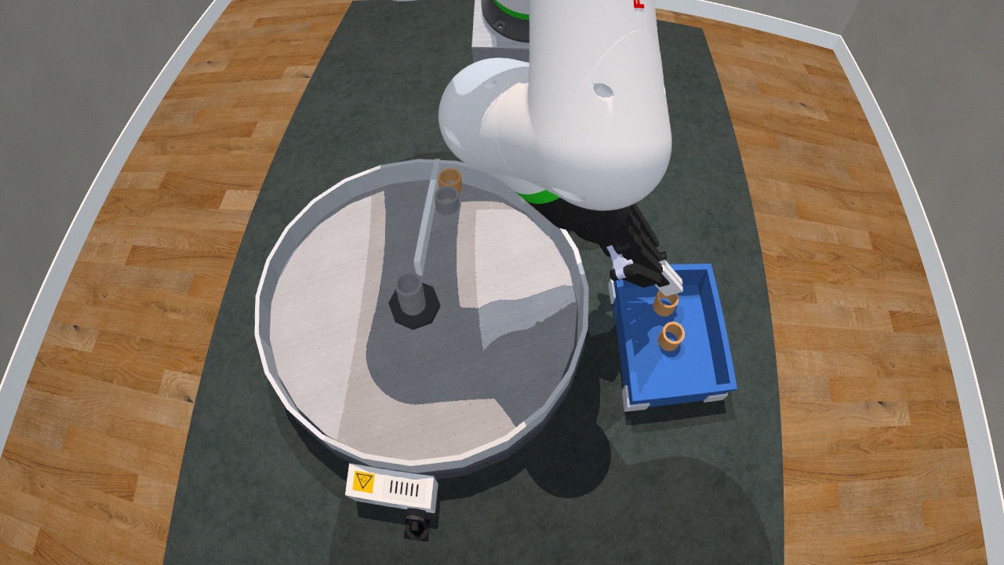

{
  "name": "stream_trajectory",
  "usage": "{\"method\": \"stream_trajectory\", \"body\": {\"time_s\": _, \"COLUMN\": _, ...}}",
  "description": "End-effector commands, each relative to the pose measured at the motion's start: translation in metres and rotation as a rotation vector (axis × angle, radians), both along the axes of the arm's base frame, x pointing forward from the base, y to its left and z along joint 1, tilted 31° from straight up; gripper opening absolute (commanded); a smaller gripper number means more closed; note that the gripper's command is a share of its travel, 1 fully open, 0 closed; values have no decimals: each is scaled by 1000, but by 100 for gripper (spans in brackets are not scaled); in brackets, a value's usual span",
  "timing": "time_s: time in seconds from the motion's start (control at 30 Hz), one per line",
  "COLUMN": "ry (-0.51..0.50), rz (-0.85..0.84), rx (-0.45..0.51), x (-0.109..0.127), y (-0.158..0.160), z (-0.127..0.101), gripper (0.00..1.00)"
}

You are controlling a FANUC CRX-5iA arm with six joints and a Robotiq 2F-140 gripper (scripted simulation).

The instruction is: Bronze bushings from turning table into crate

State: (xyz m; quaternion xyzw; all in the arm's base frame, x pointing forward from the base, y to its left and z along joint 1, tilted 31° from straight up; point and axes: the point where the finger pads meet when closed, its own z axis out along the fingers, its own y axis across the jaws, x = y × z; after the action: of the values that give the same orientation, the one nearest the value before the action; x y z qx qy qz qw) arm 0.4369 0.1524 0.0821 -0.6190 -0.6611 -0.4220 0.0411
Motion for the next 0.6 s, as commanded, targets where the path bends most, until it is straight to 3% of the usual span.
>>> {"method": "stream_trajectory", "body": {"time_s": 0.0, "ry": 0, "rz": 0, "rx": 0, "x": 0, "y": 0, "z": 0, "gripper": 0}}
{"method": "stream_trajectory", "body": {"time_s": 0.57, "ry": 0, "rz": 0, "rx": 0, "x": 1, "y": 0, "z": -2, "gripper": 0}}
